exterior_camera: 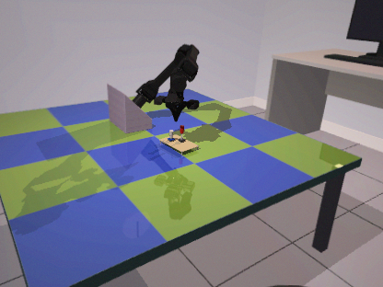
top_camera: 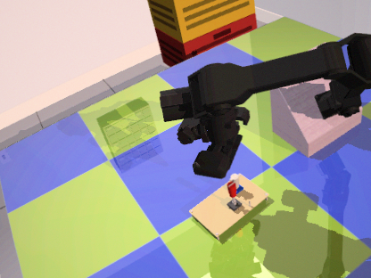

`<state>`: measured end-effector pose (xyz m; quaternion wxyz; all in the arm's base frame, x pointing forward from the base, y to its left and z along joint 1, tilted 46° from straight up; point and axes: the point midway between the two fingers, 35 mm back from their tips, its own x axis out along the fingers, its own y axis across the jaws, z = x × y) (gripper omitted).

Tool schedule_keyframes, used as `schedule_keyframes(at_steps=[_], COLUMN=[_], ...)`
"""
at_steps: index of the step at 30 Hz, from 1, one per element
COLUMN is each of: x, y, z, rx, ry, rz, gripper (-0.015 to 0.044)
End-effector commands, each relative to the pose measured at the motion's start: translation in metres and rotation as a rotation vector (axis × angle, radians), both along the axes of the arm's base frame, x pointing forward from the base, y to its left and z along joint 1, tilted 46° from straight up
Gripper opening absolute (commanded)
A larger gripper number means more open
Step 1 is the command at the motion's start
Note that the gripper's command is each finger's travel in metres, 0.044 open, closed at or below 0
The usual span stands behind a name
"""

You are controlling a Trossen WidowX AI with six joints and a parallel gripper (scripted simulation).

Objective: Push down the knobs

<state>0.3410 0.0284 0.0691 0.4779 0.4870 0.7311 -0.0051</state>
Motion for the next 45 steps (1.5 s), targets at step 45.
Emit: schedule_keyframes(at_steps=[45], x=[0.009], y=[0.012], z=[0.025], rx=[-0.096], ry=[0.981], rz=[-0.939], gripper=[0.0])
